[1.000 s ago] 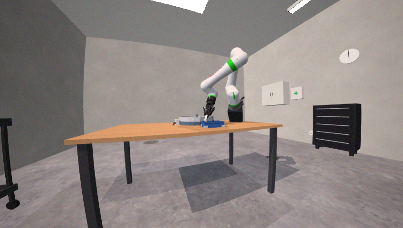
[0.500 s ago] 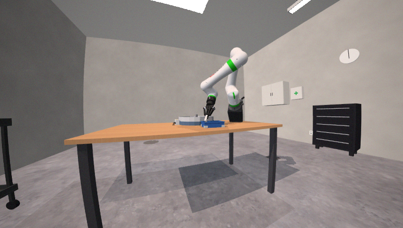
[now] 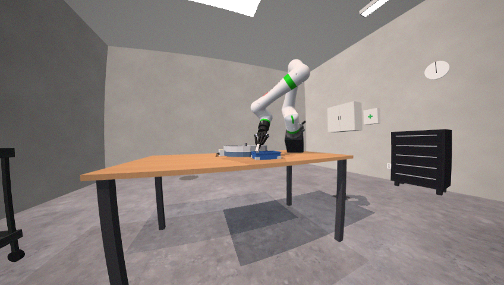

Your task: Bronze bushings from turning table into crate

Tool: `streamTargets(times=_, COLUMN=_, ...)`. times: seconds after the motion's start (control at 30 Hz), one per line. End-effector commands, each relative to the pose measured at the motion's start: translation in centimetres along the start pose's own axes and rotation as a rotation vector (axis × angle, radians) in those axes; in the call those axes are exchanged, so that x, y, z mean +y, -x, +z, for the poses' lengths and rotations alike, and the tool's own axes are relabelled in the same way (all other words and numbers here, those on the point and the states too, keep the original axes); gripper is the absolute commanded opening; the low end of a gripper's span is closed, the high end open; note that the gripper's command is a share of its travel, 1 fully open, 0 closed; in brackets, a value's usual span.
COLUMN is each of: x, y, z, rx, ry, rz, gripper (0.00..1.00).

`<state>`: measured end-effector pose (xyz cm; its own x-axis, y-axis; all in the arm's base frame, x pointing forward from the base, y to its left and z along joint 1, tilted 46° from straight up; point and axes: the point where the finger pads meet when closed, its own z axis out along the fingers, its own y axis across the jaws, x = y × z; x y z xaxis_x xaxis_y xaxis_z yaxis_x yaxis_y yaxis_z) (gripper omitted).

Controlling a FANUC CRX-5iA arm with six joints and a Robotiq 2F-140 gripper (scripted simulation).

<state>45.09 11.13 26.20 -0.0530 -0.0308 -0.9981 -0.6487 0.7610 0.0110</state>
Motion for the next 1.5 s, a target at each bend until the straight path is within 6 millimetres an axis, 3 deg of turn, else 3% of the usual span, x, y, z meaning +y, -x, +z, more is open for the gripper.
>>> streamTargets(times=0.0, x=-0.02, y=0.01, z=-0.01, rx=0.0, ry=0.0, rz=0.0, gripper=0.0)
streamTargets(times=1.47, x=-0.03, y=-0.39, z=0.45, rx=0.0, ry=0.0, rz=0.0, gripper=0.0)
